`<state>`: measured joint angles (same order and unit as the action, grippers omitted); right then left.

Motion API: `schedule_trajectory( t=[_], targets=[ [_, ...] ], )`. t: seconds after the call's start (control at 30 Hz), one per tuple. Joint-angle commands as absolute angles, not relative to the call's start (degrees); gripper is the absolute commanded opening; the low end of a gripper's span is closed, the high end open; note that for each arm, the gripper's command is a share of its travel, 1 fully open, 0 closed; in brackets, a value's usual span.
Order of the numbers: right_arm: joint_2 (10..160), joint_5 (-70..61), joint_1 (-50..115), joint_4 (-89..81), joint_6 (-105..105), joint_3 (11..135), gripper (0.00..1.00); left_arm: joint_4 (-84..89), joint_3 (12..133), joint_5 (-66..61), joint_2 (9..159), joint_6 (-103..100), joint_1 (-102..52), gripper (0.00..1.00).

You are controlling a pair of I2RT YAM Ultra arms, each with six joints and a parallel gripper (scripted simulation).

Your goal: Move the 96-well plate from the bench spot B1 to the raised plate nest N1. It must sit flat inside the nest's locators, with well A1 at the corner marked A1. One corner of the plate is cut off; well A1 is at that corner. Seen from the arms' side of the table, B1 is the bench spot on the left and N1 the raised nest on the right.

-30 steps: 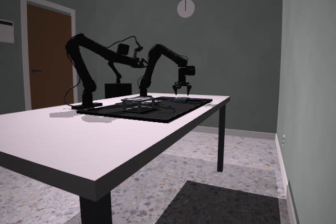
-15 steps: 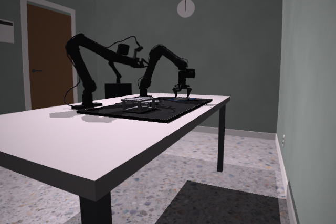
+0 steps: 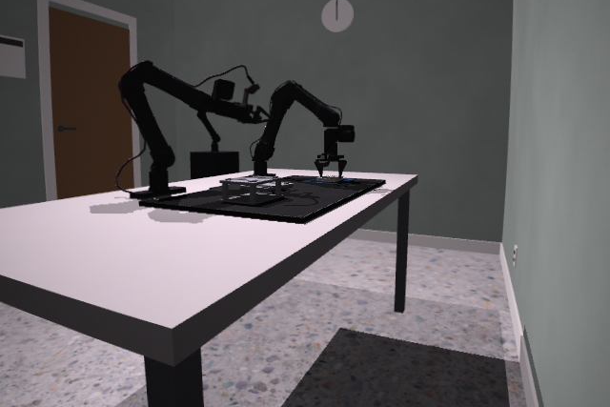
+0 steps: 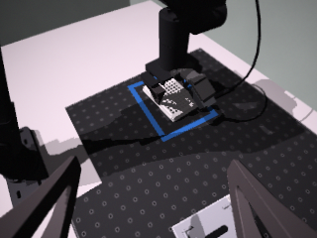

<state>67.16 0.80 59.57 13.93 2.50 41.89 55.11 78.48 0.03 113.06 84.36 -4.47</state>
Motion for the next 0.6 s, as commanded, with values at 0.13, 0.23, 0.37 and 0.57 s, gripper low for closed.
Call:
schedule_trajectory(
  t=[0.13, 0.23, 0.37, 0.57],
  targets=[
    [66.1, 0.1, 59.7, 15.0, 2.1, 42.2, 1.00, 55.1, 78.7, 0.0, 112.9, 84.6, -4.7, 0.79],
    [66.1, 0.1, 59.7, 15.0, 2.1, 42.2, 1.00, 56.0, 79.1, 0.0, 112.8, 85.0, -5.0, 0.78],
    [66.1, 0.1, 59.7, 15.0, 2.1, 42.2, 1.00, 58.2, 80.8, 0.0, 111.4, 84.9, -5.0, 0.78],
    [66.1, 0.1, 59.7, 15.0, 2.1, 42.2, 1.00, 64.4, 85.1, 0.0, 109.4, 84.9, -4.6, 0.78]
  ],
)
